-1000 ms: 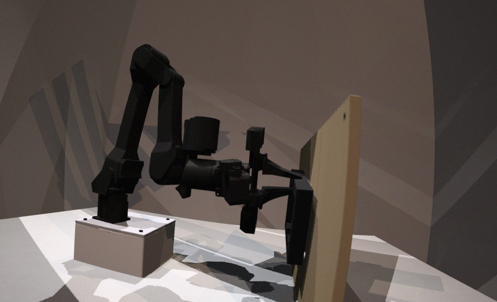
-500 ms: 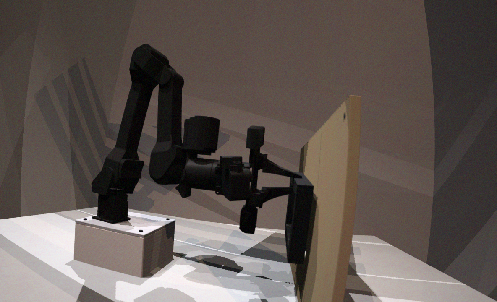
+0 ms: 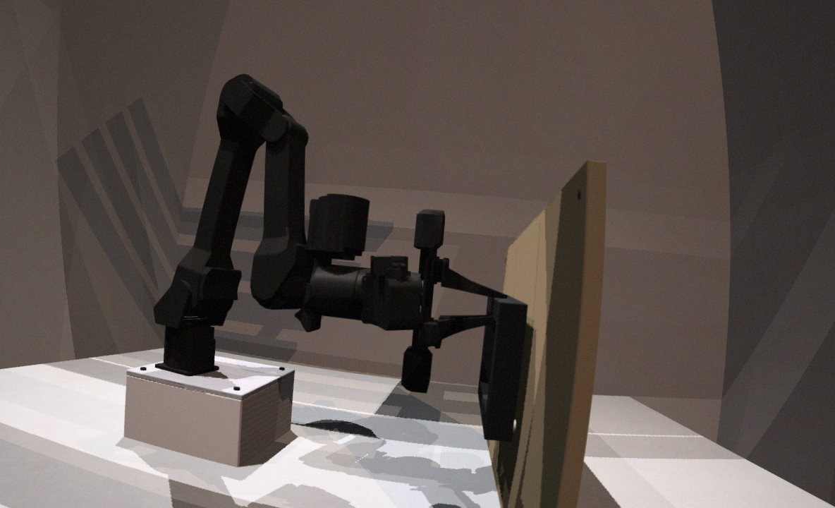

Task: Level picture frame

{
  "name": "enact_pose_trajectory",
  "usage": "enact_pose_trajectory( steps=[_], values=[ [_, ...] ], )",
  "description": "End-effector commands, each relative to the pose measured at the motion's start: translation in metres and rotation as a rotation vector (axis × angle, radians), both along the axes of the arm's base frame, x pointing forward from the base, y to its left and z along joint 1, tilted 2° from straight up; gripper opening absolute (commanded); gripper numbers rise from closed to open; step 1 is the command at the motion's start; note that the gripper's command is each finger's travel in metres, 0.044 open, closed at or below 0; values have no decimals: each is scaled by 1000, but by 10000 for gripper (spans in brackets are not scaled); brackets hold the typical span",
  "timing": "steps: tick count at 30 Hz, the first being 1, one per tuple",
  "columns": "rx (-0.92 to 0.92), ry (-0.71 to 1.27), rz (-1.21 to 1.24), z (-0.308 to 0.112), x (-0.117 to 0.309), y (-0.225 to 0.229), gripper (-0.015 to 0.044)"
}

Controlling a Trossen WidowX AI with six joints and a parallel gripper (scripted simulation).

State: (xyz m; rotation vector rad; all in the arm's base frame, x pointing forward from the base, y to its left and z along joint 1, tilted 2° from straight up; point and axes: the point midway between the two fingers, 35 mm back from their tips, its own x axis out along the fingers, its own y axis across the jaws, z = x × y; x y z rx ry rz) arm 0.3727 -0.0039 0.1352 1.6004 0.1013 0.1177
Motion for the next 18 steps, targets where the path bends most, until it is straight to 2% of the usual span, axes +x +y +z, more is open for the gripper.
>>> enact_pose_trajectory(
  steps=[1, 13, 18],
  values=[
    [-22, -1, -1, 0, 0, 0, 0],
    [-84, -9, -2, 1, 0, 0, 0],
    [-67, -9, -1, 1, 0, 0, 131]
  ],
)
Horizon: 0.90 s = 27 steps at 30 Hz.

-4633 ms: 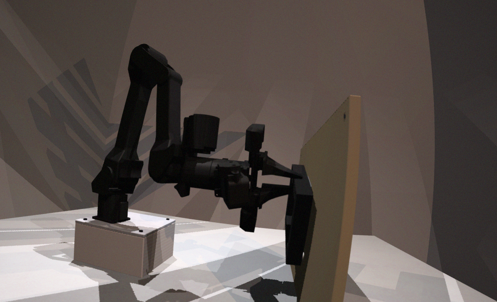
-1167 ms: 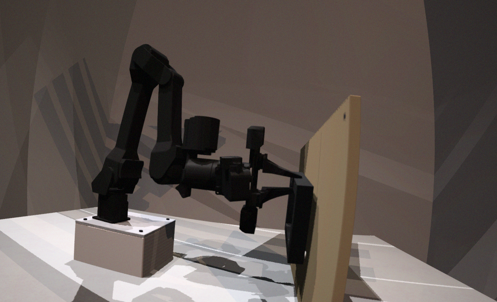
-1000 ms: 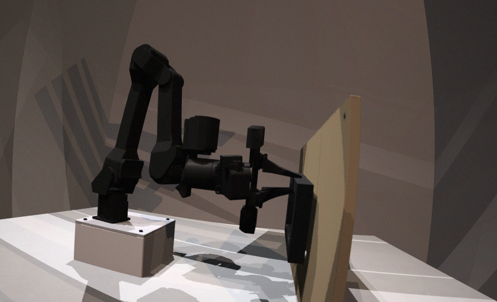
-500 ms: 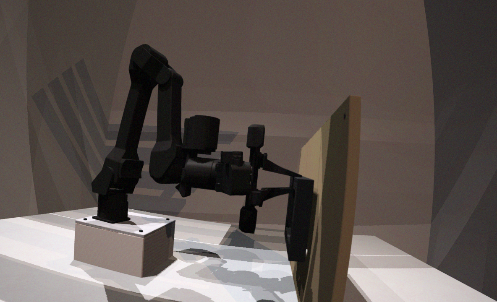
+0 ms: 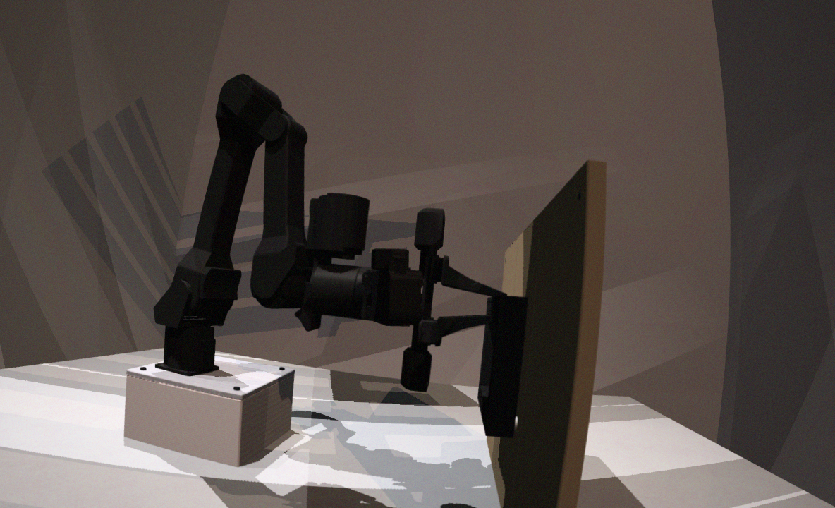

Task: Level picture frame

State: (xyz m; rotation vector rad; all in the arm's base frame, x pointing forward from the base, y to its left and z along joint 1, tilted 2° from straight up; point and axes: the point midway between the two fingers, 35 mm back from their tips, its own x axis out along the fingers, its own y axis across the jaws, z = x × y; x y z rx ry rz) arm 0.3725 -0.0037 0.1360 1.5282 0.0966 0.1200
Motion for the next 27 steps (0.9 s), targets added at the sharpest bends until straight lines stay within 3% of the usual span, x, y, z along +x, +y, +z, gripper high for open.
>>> enact_pose_trajectory(
  steps=[1, 5, 9, 15, 27],
  values=[
    [5, 1, 0, 0, 0, 0, 157],
    [5, 1, 0, 0, 0, 0, 260],
    [15, 2, 0, 0, -2, 0, 260],
    [322, 47, -2, -7, -57, -8, 260],
    [270, 54, -10, 17, -74, -29, 260]
  ],
)
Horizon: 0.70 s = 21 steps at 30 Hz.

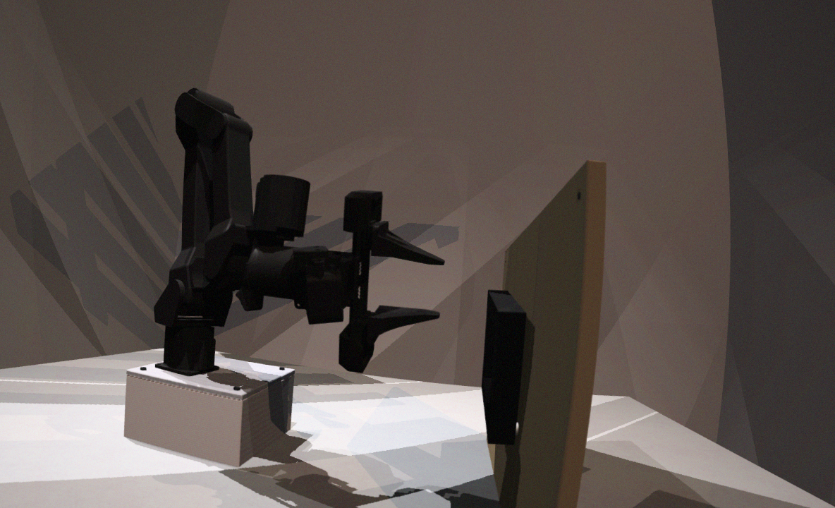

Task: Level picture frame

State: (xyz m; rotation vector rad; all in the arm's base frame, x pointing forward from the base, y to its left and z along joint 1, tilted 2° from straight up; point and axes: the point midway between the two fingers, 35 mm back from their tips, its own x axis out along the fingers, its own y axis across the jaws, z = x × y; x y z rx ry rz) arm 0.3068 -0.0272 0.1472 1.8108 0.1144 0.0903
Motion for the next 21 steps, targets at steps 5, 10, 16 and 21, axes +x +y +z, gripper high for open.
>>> enact_pose_trajectory(
  steps=[5, 10, 16, 21],
  values=[
    [-11, 12, 2, 19, -29, -15, 260],
    [-8, 18, 4, 27, -52, -18, 260],
    [-3, 24, 6, 30, -79, -16, 260],
    [3, 27, 8, 28, -100, -10, 260]
  ],
)
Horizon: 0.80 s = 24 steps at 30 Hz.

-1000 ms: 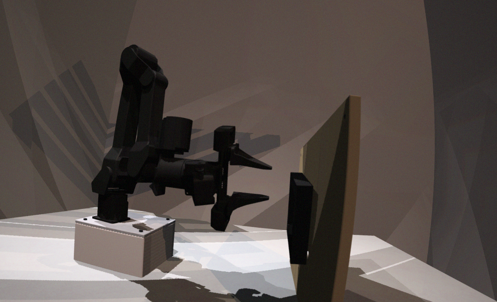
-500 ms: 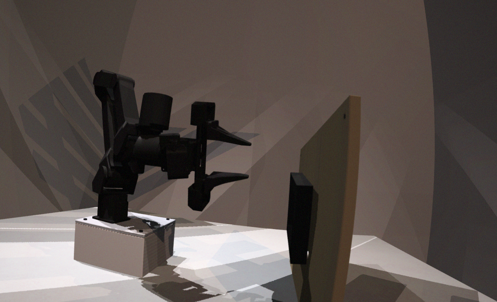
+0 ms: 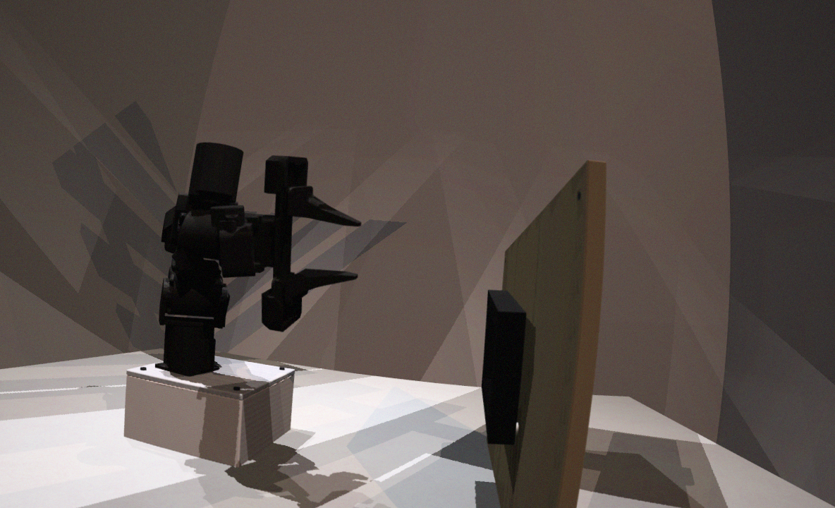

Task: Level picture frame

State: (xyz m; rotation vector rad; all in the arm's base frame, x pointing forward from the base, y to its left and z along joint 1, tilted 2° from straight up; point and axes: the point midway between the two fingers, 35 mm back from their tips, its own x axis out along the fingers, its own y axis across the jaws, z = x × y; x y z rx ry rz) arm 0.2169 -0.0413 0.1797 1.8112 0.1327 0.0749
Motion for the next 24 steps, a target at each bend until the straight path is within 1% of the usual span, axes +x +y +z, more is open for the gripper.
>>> enact_pose_trajectory(
  steps=[1, 5, 7, 11, 24],
  values=[
    [5, 7, 4, -6, -14, 5, 260],
    [10, 8, 5, -10, -26, 11, 260],
    [10, 2, 1, -6, -22, 9, 260],
    [82, 14, 6, -11, -27, 11, 260],
    [82, 14, 6, -11, -27, 11, 260]
  ],
)
